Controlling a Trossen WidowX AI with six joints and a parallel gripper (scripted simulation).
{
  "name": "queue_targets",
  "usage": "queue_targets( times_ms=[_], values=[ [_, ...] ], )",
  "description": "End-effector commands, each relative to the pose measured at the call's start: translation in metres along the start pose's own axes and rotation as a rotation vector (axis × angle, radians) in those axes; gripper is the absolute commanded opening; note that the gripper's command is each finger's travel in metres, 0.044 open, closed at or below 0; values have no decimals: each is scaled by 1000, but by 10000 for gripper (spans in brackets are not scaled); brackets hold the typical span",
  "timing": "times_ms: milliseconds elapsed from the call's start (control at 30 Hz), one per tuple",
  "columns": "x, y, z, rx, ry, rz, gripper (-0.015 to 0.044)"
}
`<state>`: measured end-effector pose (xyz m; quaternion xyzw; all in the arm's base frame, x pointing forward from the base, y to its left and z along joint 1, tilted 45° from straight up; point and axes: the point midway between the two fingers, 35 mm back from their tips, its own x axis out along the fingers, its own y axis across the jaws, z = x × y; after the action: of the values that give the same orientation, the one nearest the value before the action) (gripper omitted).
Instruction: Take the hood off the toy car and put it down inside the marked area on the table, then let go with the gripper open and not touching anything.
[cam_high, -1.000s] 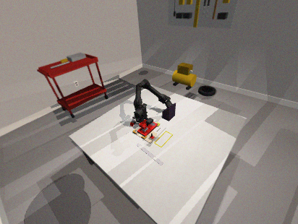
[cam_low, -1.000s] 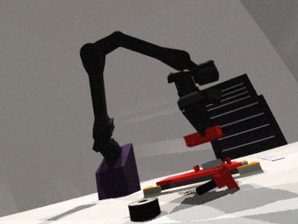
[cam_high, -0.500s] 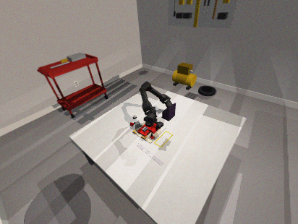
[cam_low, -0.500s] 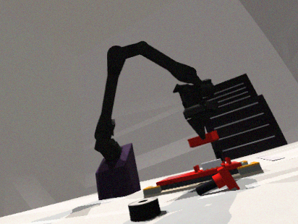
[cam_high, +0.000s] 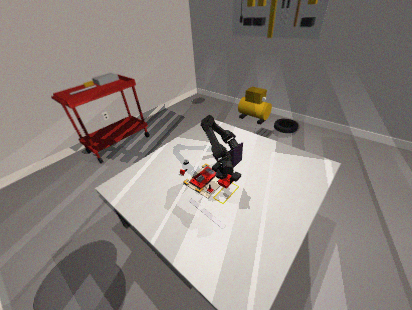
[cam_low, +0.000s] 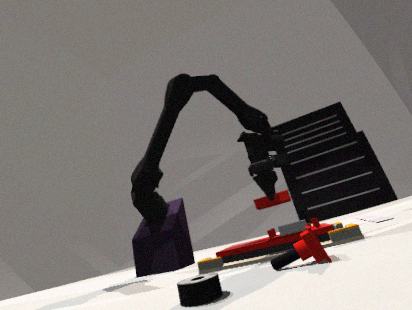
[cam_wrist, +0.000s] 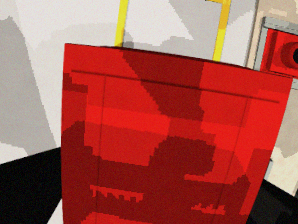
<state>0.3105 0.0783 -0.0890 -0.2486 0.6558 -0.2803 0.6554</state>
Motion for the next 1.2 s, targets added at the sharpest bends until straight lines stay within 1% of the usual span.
queue_targets(
  times_ms=[0, 1167],
  values=[
    [1, 3, 2, 16, 2, 5, 0],
    [35, 3, 3, 16, 2, 6, 0]
  ],
)
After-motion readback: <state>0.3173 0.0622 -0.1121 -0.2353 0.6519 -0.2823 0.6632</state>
